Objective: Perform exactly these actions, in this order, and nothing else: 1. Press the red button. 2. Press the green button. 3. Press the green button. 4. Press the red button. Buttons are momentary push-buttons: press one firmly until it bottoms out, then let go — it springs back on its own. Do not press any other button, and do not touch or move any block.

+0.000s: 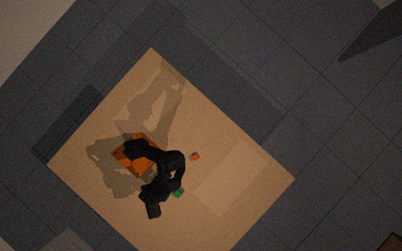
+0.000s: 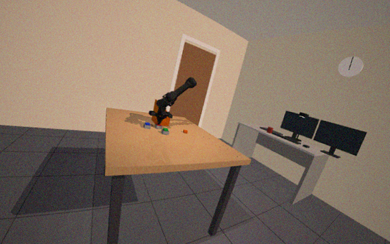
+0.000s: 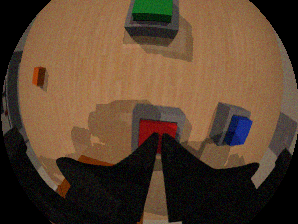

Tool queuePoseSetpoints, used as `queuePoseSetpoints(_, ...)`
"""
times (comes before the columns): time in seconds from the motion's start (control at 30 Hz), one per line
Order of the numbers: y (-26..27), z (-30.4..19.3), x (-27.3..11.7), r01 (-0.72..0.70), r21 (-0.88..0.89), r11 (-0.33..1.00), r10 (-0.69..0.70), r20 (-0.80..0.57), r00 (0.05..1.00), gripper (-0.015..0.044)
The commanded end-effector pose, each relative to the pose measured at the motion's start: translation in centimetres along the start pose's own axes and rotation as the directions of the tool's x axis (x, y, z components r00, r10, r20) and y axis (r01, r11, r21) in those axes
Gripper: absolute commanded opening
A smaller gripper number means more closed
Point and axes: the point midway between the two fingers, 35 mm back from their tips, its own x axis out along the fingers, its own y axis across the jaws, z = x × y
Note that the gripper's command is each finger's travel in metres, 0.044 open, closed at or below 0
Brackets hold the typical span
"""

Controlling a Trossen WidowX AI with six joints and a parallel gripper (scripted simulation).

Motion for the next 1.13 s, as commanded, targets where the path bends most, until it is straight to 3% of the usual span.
queuePoseSetpoints(0.0,0.2,-0.3,0.1,-0.008,0.010,1.000,0.008,-0.004,1.000,0.0020)
queuePoseSetpoints(0.33,0.1,-0.2,-3.3,-0.006,0.010,1.000,0.006,-0.004,1.000,0.0020)
queuePoseSetpoints(0.5,4.4,4.0,-5.1,0.032,0.015,0.999,-0.032,-0.004,0.999,0.0151)
queuePoseSetpoints(0.63,11.3,7.0,-6.8,0.042,0.015,0.999,-0.042,0.003,0.999,0.0256)
queuePoseSetpoints(0.8,20.6,7.3,-8.6,0.015,0.010,1.000,-0.015,0.006,1.000,0.0387)
queuePoseSetpoints(0.9,25.5,6.0,-9.7,-0.013,0.008,1.000,0.013,-0.001,1.000,0.0400)
queuePoseSetpoints(1.1,26.1,5.8,-9.8,-0.017,0.008,1.000,0.017,-0.002,1.000,0.0400)
